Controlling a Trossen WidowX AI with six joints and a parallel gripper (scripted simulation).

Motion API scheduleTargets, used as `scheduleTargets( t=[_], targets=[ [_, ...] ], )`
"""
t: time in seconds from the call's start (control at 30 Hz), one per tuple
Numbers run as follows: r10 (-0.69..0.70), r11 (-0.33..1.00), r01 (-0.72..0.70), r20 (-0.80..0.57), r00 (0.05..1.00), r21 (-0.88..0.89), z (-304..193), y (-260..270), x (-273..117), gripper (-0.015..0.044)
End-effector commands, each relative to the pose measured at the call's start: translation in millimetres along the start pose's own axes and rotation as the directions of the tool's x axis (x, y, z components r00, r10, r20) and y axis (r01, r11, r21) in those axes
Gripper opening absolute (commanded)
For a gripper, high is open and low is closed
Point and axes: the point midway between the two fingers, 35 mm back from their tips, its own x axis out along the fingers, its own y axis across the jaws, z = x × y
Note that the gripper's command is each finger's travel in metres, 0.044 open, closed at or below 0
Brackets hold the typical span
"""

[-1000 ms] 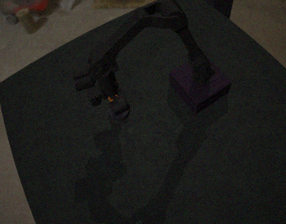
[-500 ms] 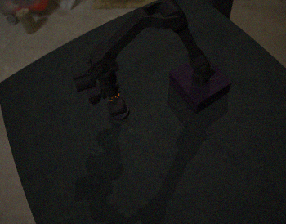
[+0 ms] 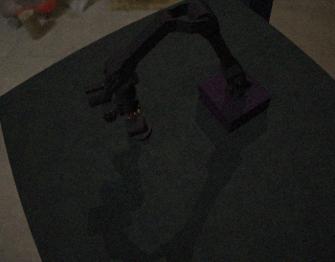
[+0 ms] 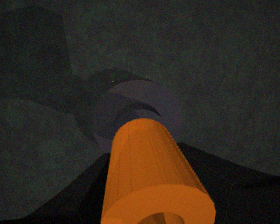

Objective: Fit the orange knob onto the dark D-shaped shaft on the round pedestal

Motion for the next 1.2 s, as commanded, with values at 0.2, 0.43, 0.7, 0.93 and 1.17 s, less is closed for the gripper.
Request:
scheduleTargets(
  t=[0.2,0.43,0.7,0.93,1.17],
  targets=[
    [-0.006,1.000,0.006,0.001,1.000,0.007,-3.3,-0.5,1.1,0.0000],
    [-0.006,1.000,0.006,0.001,1.000,0.007,-4.4,-0.5,-3.5,0.0000],
    [-0.006,0.985,0.005,0.001,1.000,0.174,-4.8,-0.5,-4.5,0.0000],
    [-0.006,0.977,0.005,0.001,1.000,0.215,-1.8,-0.5,-2.5,0.0000],
    [-0.006,0.977,0.005,0.001,1.000,0.215,2.2,-0.7,-4.2,0.0000]
  ],
)
